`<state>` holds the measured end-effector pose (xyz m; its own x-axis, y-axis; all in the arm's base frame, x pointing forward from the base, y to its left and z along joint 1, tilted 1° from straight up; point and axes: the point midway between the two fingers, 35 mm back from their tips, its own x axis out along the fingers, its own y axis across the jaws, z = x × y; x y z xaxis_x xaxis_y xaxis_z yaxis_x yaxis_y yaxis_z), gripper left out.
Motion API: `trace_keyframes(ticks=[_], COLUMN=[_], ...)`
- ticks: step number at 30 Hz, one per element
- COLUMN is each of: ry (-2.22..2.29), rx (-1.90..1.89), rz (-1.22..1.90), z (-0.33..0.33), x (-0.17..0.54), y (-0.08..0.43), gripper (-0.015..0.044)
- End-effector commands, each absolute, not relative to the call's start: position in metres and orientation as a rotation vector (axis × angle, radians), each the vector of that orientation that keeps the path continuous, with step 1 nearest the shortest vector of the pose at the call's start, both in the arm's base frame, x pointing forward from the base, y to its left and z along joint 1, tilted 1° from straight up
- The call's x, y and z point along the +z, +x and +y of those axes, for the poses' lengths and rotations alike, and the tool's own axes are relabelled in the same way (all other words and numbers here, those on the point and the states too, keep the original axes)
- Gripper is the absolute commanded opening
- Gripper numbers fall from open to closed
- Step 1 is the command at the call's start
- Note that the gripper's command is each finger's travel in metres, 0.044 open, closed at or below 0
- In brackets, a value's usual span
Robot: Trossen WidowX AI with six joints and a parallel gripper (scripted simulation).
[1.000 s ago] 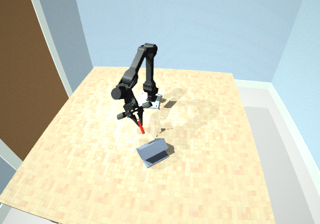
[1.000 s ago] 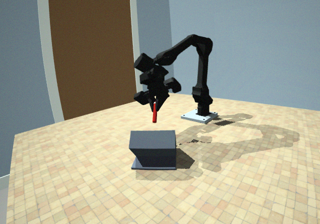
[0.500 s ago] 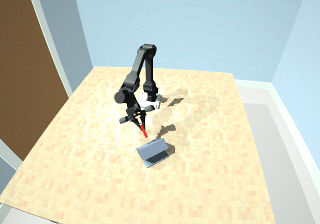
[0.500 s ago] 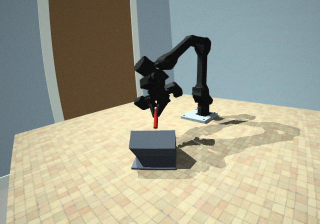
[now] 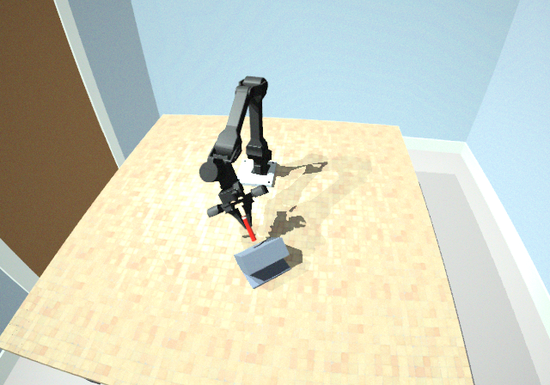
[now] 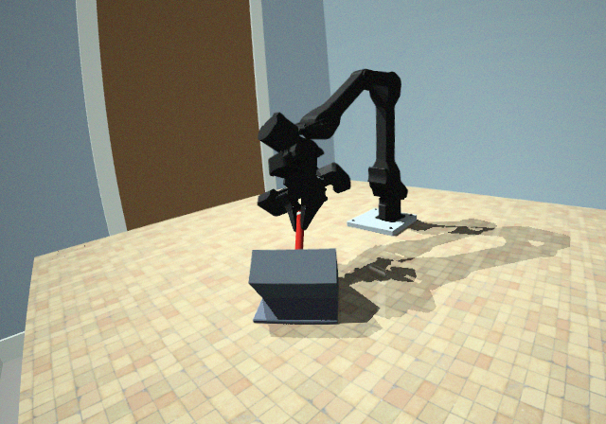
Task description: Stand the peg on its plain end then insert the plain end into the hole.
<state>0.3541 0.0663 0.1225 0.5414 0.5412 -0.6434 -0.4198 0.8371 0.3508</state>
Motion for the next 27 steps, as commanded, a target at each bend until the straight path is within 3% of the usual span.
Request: trace_keyframes(ticks=[1, 27], ry=[0.163, 0.162], rx=[0.569, 0.574], rz=[0.823, 0.818], z=[0.0691, 0.0708], x=[0.1172, 0.1158], y=[0.3573, 0.3588], gripper=[0.0000, 0.0000])
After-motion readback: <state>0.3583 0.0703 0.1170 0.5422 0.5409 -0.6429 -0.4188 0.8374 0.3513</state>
